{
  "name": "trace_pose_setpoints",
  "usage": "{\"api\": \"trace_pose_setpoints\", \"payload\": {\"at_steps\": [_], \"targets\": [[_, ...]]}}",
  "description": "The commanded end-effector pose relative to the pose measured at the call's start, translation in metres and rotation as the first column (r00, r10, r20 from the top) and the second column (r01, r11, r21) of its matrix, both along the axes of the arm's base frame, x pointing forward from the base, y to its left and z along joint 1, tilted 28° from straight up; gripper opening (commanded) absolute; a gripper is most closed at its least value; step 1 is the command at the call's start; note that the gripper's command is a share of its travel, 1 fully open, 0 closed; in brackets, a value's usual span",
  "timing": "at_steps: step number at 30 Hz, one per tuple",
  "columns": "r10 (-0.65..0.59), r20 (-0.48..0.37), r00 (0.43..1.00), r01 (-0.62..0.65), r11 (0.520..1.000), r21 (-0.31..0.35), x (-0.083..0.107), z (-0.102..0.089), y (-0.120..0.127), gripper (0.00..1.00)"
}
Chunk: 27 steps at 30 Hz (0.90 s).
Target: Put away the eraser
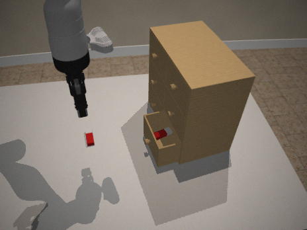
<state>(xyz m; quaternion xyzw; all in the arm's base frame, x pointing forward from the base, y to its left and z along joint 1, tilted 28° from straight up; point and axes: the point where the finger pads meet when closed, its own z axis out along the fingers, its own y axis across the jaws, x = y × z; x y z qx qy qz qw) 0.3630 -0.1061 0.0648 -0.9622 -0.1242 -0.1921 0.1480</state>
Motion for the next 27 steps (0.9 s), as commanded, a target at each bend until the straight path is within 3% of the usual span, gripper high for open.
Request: {"api": "trace_pose_setpoints", "payload": {"at_steps": [1,7,27], "targets": [[-0.001,0.007,1.0,0.001,1.0,-0.001,0.013,0.002,-0.005,1.0],[-0.001,0.007,1.0,0.001,1.0,-0.001,0.029,0.005,-0.013,1.0],[0.05,0.027,0.998,-0.049,0.999,-0.02,0.044,0.002,-0.01,1.0]]}}
